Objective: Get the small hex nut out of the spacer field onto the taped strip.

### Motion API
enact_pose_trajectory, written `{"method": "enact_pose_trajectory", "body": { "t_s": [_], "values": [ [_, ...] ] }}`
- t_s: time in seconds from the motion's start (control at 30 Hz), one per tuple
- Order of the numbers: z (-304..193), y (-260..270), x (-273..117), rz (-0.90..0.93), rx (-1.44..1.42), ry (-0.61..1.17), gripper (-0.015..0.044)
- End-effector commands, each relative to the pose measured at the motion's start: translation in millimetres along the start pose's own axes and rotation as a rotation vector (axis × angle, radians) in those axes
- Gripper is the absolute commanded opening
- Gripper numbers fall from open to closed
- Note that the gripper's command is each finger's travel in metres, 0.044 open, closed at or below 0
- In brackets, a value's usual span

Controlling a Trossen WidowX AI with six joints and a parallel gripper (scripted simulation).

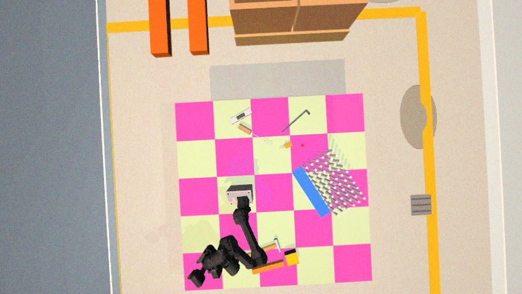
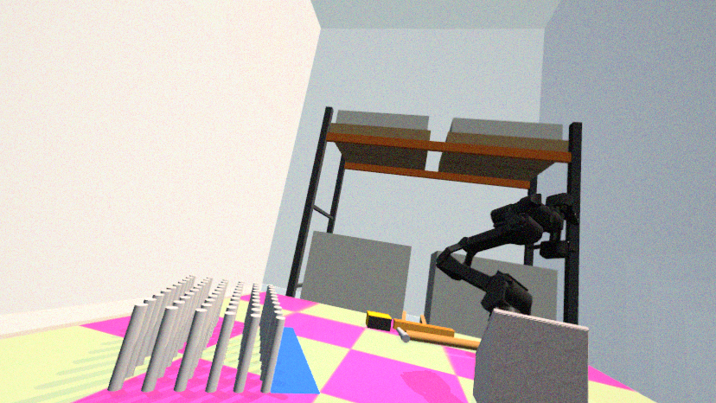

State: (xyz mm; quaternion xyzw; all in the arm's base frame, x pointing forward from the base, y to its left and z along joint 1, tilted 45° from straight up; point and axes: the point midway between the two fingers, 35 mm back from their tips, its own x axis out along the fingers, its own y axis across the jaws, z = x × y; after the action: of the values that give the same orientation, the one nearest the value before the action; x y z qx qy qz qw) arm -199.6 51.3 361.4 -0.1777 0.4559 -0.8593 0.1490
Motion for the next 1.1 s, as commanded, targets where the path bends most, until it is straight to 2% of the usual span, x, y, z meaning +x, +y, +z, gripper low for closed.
{"method": "enact_pose_trajectory", "body": {
  "t_s": [0.0, 0.23, 0.47, 0.77, 1.07],
  "values": [
    [-1, -1, -1, -0.006, 0.002, 0.005, 0.0426],
    [-48, -46, -37, -0.253, 0.058, 0.186, 0.044],
    [-93, -86, -104, -0.543, 0.094, 0.397, 0.044],
    [-125, -113, -223, -0.934, 0.107, 0.679, 0.044],
    [-117, -100, -357, -1.337, 0.087, 0.97, 0.044]
  ]
}}
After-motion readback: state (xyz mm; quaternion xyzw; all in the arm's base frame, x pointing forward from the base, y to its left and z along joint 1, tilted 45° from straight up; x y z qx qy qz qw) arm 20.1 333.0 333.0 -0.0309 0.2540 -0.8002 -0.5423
